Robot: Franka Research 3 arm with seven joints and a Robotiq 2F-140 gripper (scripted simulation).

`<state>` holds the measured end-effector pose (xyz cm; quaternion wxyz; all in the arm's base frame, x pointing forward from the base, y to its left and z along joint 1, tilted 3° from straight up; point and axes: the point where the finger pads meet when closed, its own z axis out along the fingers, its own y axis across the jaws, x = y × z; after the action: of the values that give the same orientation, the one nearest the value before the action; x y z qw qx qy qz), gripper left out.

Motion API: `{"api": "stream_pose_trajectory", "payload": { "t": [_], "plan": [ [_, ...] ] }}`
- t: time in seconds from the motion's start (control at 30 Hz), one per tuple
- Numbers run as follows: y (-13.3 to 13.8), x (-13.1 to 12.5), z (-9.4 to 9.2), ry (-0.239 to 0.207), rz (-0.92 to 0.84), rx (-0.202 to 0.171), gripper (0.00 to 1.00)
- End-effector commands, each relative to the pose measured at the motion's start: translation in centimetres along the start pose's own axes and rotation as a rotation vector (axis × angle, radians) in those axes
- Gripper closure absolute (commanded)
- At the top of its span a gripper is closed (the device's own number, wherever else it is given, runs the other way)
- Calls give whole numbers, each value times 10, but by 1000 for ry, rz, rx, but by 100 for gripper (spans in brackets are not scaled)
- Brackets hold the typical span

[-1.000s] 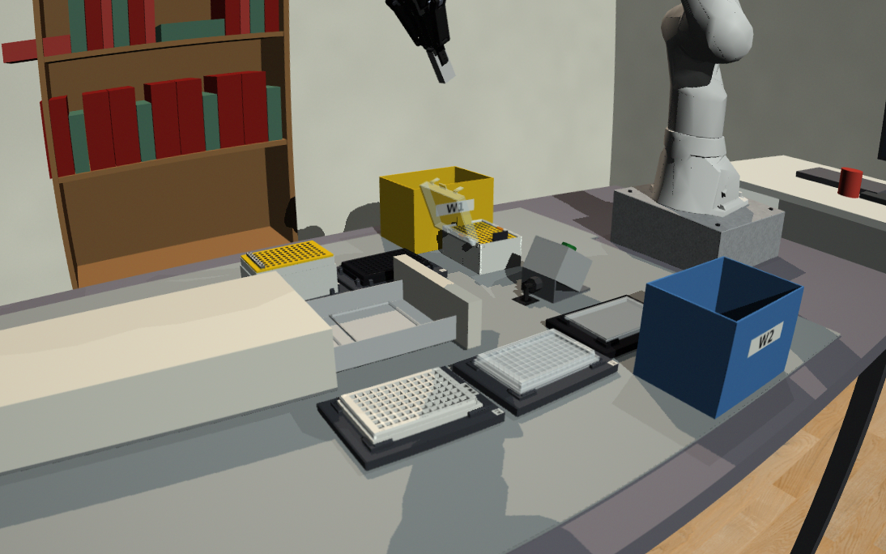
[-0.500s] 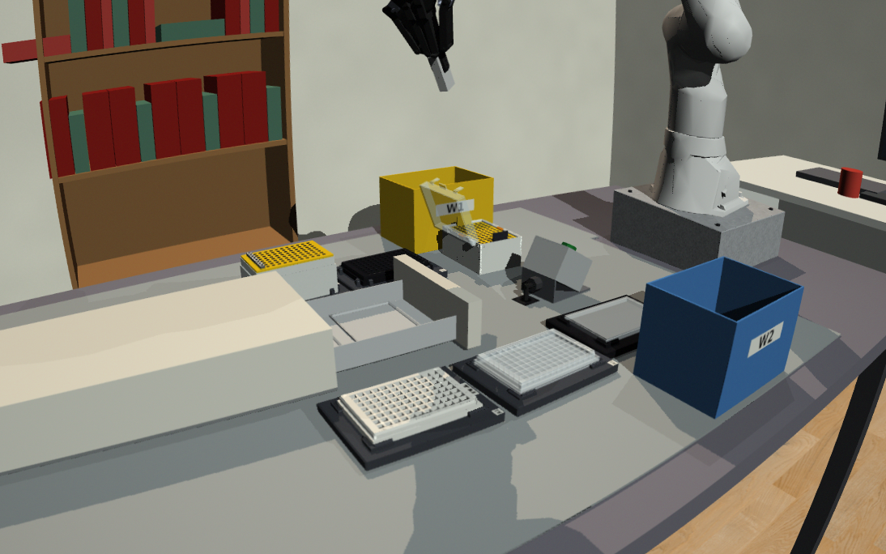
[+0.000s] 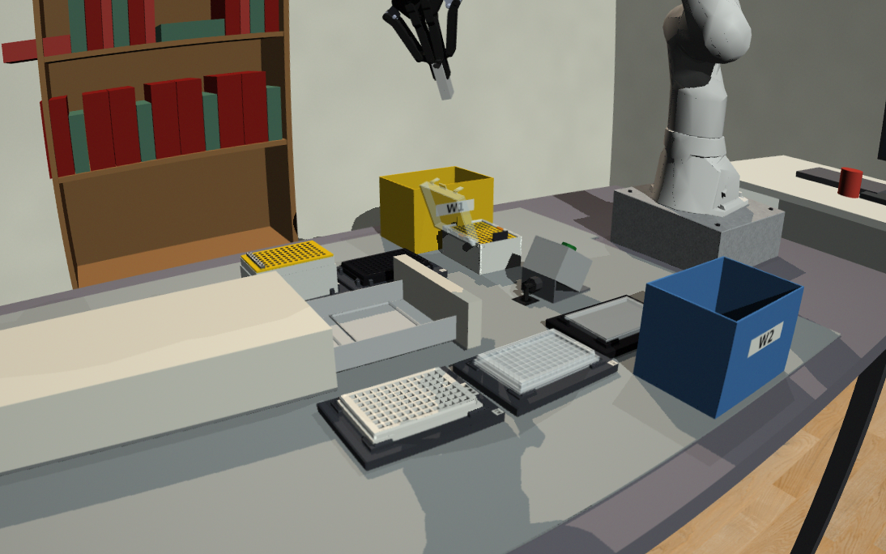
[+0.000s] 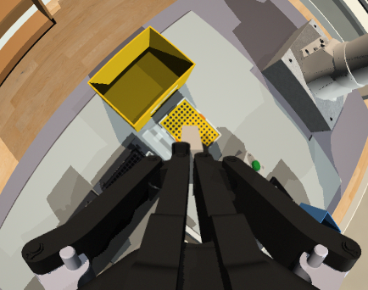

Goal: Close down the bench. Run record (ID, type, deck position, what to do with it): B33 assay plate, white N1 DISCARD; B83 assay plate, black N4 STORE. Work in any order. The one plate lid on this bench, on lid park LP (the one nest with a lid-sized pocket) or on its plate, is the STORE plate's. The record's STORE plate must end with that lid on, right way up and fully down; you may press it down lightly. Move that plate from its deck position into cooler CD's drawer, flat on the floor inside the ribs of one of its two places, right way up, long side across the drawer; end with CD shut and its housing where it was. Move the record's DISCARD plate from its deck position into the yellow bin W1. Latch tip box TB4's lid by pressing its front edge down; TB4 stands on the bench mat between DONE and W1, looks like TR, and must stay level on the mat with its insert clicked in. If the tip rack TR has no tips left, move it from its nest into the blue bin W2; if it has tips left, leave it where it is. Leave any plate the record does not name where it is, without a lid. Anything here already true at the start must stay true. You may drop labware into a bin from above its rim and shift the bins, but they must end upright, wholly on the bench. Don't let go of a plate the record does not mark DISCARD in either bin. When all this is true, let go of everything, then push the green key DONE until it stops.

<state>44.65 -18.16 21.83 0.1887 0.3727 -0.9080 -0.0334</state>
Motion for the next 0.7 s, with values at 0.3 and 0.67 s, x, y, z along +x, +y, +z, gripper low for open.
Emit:
{"api": "stream_pose_trajectory", "payload": {
  "t": [0.3,0.67],
  "plan": [
    [3,-22,0,-39,-333,40,100],
    [8,-39,2,-59,-525,68,100]
  ]
}}
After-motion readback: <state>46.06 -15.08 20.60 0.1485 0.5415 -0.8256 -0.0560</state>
